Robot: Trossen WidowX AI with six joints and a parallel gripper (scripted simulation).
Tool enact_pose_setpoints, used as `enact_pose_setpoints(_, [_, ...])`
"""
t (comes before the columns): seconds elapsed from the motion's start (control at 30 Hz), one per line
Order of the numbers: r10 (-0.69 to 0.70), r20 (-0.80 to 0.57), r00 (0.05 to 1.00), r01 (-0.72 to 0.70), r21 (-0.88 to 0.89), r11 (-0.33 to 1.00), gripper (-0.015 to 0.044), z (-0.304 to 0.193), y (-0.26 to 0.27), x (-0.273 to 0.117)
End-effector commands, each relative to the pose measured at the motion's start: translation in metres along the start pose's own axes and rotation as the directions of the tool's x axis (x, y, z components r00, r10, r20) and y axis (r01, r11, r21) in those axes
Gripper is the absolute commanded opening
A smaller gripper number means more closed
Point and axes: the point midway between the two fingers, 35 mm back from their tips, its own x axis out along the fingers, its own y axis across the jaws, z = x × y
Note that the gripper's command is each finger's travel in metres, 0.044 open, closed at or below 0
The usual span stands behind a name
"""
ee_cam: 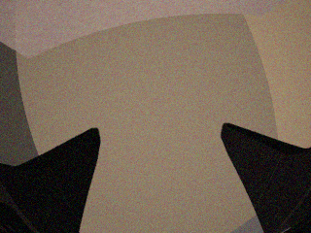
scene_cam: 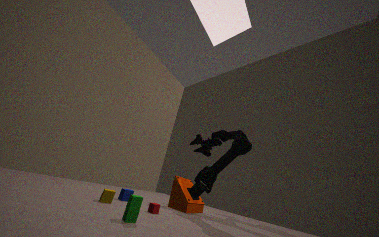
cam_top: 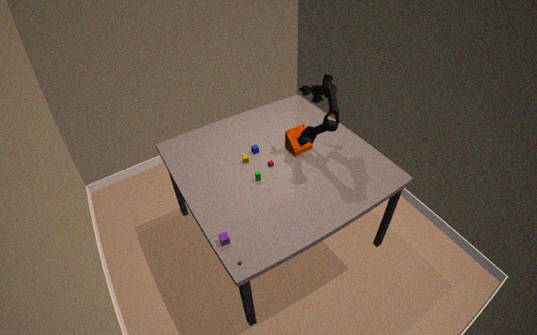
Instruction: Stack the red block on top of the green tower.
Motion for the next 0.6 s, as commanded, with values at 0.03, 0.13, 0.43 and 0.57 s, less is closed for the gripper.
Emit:
enact_pose_setpoints(0.03, [-0.011,0.009,1.000,0.011,-0.043,0.999,0.0440,0.000,-0.005,0.003])
enact_pose_setpoints(0.13, [-0.056,0.051,0.997,0.066,-0.222,0.973,0.0440,0.002,-0.026,0.015])
enact_pose_setpoints(0.43, [-0.170,0.202,0.965,0.263,-0.695,0.669,0.0440,0.018,-0.092,0.048])
enact_pose_setpoints(0.57, [-0.205,0.275,0.939,0.340,-0.828,0.446,0.0440,0.030,-0.121,0.059])
